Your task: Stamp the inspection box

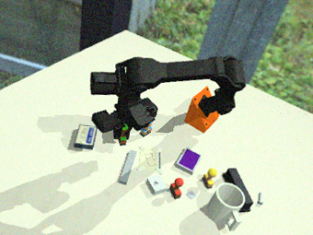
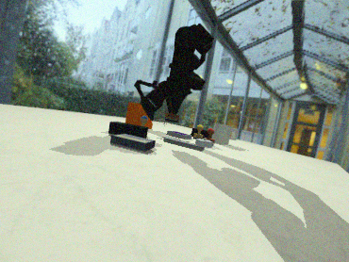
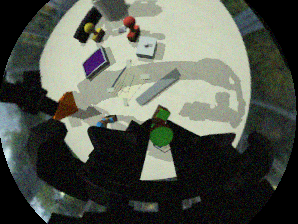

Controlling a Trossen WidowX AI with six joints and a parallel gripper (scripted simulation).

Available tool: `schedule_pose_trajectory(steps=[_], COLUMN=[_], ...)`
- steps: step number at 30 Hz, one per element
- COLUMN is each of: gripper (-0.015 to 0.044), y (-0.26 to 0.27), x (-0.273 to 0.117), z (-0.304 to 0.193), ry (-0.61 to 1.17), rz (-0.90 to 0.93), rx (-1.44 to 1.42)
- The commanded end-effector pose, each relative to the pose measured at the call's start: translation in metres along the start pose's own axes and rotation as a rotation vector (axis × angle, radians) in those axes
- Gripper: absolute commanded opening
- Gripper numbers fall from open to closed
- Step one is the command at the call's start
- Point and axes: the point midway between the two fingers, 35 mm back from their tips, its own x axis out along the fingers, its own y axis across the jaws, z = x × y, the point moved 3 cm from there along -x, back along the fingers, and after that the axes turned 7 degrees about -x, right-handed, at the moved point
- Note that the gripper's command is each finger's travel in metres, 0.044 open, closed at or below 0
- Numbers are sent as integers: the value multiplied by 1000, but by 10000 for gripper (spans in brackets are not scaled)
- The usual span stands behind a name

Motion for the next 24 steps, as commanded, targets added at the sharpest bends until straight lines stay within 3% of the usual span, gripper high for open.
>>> schedule_pose_trajectory(steps=[1, 24], gripper=[0, 0], y=[-2, -4], x=[0, 37], z=[-2, -3], ry=[6, 5], rz=[-1, -2], rx=[-8, -8])
